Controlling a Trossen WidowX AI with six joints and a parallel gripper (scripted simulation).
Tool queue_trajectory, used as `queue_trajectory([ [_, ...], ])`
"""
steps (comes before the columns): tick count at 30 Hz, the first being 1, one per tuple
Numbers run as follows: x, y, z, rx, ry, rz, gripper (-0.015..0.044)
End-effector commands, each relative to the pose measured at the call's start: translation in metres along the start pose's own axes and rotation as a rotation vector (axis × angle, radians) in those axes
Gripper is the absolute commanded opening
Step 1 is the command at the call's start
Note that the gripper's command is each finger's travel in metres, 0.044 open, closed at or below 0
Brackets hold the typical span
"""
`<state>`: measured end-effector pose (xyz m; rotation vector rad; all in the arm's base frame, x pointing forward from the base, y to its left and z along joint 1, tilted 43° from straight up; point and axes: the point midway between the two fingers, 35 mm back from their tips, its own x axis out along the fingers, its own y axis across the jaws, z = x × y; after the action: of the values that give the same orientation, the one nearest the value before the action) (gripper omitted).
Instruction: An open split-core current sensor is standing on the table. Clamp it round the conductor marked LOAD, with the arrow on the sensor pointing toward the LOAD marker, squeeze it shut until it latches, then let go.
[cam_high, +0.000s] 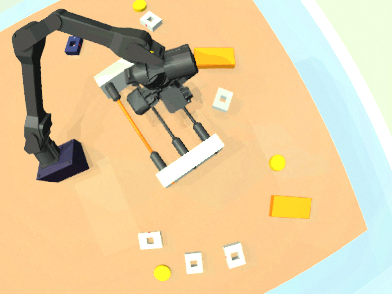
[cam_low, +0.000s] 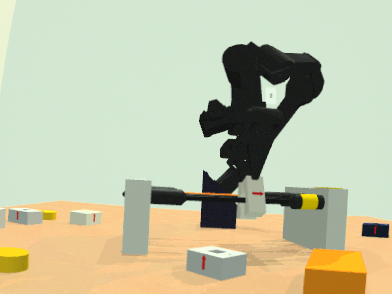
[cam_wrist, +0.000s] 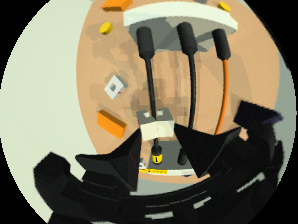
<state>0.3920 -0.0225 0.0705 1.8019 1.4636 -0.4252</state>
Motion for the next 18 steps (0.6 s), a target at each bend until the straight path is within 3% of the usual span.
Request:
queue_trajectory([
  [1,0.001,0.002,0.000,-0.005,-0.003,-0.020,0.0000],
  [18,0.006,0.013,0.000,-0.003,0.000,-0.202,0.0000],
])
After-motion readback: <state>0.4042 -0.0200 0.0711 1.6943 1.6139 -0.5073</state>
